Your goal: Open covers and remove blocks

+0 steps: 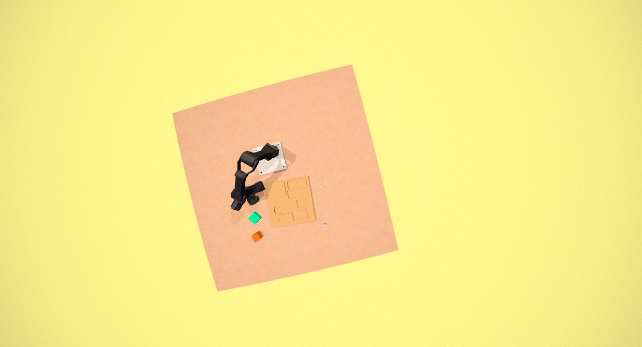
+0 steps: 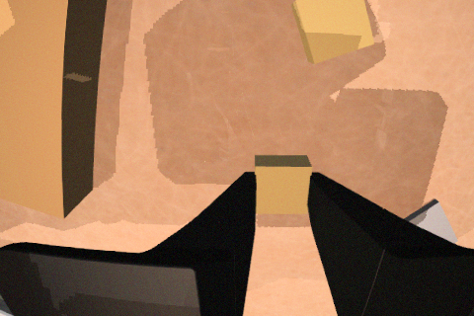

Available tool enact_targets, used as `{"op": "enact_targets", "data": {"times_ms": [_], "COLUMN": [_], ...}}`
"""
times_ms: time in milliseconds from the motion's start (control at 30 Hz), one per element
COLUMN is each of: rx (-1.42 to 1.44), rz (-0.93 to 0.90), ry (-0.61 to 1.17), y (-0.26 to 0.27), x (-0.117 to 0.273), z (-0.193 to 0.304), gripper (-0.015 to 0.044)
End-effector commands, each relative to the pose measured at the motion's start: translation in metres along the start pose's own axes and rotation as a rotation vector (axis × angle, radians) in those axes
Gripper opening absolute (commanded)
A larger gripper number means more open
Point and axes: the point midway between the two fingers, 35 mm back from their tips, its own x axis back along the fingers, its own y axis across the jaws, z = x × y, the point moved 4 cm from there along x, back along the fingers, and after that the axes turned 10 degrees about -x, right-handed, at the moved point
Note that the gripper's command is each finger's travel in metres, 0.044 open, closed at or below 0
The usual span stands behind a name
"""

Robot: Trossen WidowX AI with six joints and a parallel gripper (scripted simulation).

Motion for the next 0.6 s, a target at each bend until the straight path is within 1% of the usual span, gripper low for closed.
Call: {"op": "enact_targets", "data": {"times_ms": [0,67,500,533,567], "rx": [-0.005,-0.005,0.000,0.000,0.000], "rz": [-0.006,-0.006,-0.002,-0.002,-0.002], "ry": [0.009,0.009,0.002,0.002,0.002], "y": [0.0013,0.0013,0.0003,0.0001,-0.0001], "x": [-0.0045,-0.0045,-0.0011,0.0004,0.0030], "z": [0.0017,0.0017,0.0003,0.0002,-0.0001], "gripper": [0.0080,0.0080,0.0421,0.0440,0.0440]}}
